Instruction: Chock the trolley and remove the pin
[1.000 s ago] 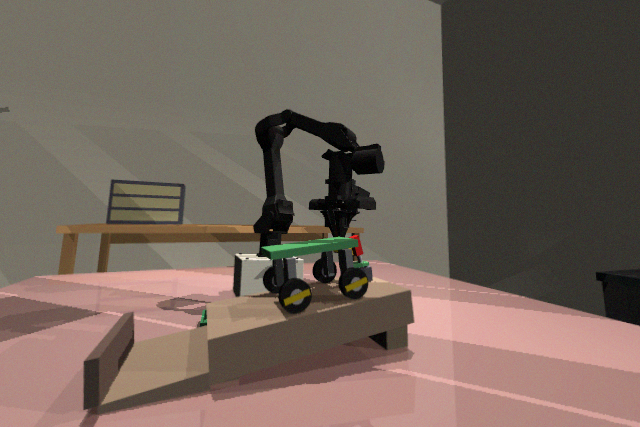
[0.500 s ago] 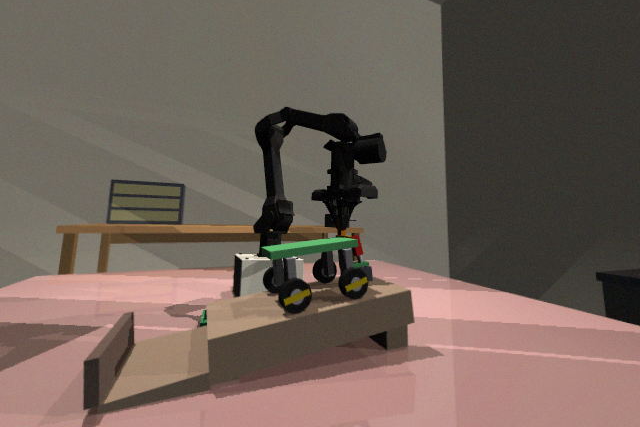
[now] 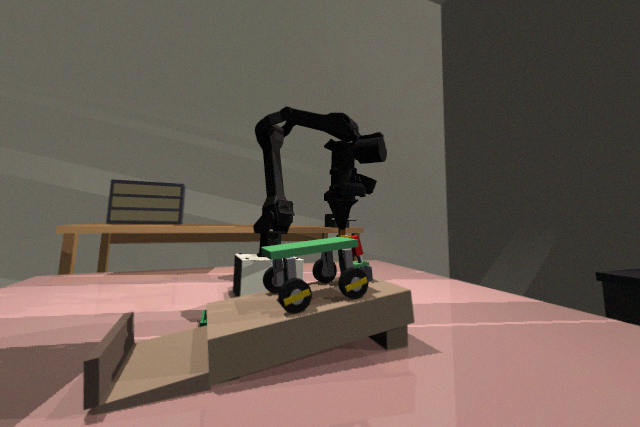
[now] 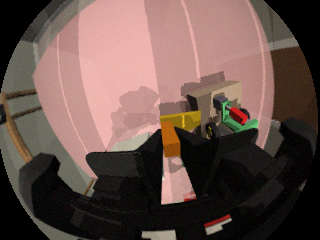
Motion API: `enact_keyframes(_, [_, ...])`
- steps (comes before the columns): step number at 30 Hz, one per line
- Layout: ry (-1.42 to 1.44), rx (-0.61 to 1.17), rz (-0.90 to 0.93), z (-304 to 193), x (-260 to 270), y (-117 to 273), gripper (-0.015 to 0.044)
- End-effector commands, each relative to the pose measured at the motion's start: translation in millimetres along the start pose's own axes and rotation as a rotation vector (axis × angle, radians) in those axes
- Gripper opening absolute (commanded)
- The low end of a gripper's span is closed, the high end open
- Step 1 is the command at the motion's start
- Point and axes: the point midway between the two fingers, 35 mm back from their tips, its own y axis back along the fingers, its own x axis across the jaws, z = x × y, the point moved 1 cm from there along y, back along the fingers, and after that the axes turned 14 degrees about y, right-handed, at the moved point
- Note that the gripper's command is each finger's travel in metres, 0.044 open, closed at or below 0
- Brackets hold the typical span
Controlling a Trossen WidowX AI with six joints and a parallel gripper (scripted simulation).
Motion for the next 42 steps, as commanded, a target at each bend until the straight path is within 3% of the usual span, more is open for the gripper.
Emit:
enact_keyframes(1, [-0.132,-0.006,0.004,1.0,0.2,0.8,0.0000])
enact_keyframes(42, [-1.543,-0.004,0.012,0.8,0.0,0.8,0.0000])
